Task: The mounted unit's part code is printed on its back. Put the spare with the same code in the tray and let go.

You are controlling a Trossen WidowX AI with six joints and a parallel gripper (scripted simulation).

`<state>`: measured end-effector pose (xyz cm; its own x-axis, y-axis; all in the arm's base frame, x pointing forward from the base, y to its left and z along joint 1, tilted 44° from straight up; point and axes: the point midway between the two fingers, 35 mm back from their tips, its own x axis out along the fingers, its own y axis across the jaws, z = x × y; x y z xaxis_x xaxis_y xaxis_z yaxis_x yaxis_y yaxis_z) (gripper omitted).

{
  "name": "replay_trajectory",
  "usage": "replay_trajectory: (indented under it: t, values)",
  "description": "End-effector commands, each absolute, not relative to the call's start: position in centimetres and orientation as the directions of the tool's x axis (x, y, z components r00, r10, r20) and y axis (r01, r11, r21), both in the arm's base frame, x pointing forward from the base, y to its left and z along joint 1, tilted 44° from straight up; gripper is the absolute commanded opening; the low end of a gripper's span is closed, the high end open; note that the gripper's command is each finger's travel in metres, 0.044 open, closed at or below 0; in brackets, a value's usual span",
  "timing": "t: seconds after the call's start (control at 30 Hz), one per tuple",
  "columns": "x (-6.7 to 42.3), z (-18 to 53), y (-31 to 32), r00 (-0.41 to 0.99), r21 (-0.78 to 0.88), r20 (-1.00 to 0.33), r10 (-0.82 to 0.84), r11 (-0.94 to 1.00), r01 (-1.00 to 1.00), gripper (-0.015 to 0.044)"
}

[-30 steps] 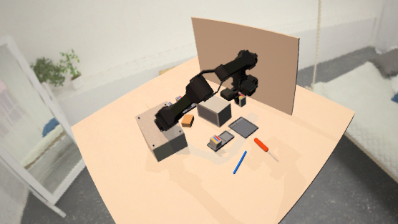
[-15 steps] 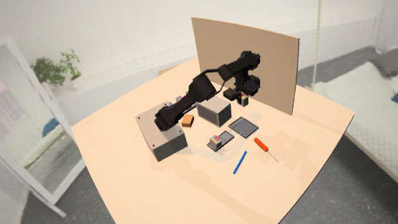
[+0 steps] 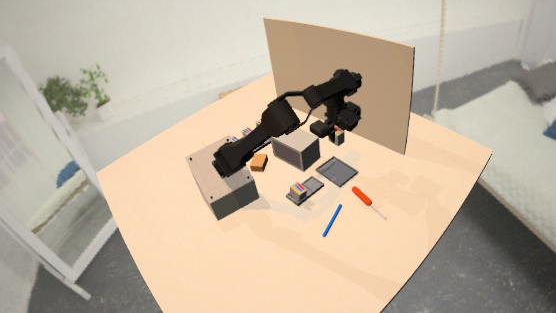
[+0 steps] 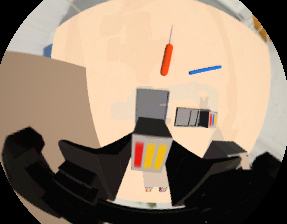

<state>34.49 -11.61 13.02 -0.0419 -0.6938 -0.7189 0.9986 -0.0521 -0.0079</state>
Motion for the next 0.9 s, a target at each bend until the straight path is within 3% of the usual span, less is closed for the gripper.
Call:
replay_trajectory:
  t: [0.0, 0.87]
  values:
    - [34.4, 12.3, -12.0, -0.051, -0.022, -0.718, -0.694, -0.051, 0.998, 0.0]
    - [34.6, 10.3, -13.9, -0.051, -0.022, -0.72, -0.692, -0.051, 0.998, 0.0]
